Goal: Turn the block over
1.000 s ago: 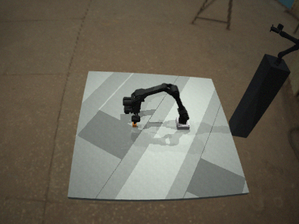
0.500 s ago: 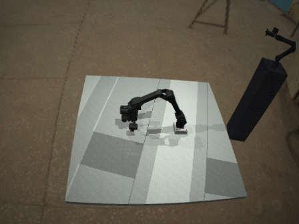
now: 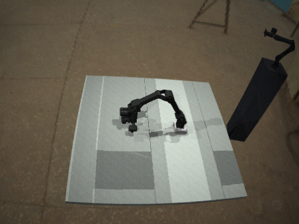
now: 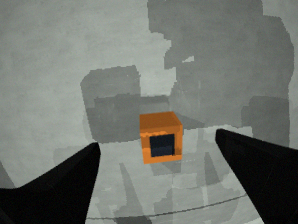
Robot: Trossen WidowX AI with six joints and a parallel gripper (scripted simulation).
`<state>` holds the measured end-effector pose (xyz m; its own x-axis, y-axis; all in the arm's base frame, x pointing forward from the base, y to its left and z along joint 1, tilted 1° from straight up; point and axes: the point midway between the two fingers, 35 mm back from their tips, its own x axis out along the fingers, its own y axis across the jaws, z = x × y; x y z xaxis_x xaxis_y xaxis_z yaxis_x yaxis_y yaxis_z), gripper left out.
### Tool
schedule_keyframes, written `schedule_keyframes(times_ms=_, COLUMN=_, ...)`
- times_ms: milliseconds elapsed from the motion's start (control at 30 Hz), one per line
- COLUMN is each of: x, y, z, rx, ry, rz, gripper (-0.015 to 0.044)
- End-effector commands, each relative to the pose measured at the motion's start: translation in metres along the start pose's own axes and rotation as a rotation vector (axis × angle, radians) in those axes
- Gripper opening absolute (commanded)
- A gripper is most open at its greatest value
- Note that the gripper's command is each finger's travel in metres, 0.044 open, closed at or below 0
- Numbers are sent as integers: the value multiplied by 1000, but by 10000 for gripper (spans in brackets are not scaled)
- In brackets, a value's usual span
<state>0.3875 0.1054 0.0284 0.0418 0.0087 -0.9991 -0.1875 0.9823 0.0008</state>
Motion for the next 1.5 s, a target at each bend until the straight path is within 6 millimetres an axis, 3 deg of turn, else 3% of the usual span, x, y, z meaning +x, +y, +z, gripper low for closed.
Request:
schedule_keyframes(times_ms=0, x=10, y=-1, z=-3, rx=-4, ry=11, rz=-7, gripper=440)
schedule_keyframes(times_ms=167, x=16, y=-1, z=-3, rx=-4, ry=11, rz=-7, gripper=440)
schedule_keyframes(times_ms=567, x=16, y=-1, z=-3, rx=-4, ry=11, rz=-7, gripper=125)
schedule_keyframes(times_ms=1100, x=15, y=-1, z=-3, rx=-4, ry=11, rz=-7, gripper=0)
schedule_keyframes(times_ms=1267, x=-13, y=-1, z=-3, rx=-4, ry=11, rz=-7, gripper=0)
schedule_keyframes(times_ms=1467, x=-14, y=-1, z=-3, rx=-4, ry=8, rz=-7, gripper=0)
